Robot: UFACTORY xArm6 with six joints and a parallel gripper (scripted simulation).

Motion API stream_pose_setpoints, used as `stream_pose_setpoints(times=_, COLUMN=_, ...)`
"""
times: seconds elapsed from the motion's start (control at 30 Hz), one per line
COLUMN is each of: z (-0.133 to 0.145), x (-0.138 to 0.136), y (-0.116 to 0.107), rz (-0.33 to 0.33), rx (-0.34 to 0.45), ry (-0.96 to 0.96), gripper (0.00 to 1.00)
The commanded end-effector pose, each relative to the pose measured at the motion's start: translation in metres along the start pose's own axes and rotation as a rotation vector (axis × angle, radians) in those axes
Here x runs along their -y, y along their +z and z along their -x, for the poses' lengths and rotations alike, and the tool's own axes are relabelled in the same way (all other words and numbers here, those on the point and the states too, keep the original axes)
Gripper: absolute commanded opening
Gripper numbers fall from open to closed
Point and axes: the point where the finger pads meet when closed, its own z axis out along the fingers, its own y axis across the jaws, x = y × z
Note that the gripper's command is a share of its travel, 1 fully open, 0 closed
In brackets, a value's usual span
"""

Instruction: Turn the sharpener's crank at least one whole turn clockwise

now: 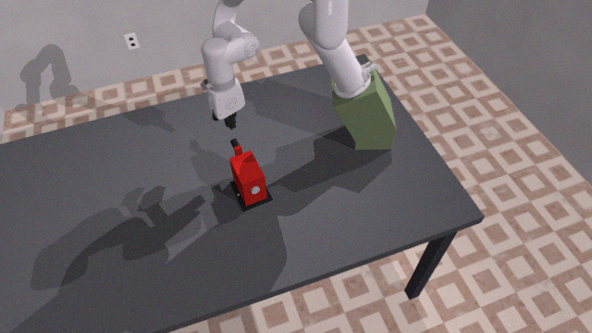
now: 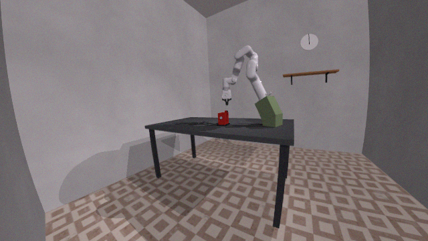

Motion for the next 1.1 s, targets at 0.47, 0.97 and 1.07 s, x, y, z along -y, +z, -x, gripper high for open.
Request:
stream_pose_setpoints(times=0.47, z=-0.0005, x=0.0012, y=-0.0007, rz=-0.003, rx=-0.026, ry=0.281, gripper=0.0)
stream_pose_setpoints(times=0.97, z=-0.0005, x=0.0012, y=-0.0007, rz=-0.003, rx=-0.026, ry=0.281, gripper=0.54)
stream_pose_setpoints(times=1.07, z=-0.0005, x=0.0012, y=-0.0007, rz=-0.003, rx=-0.026, ry=0.281, gripper=0.54)
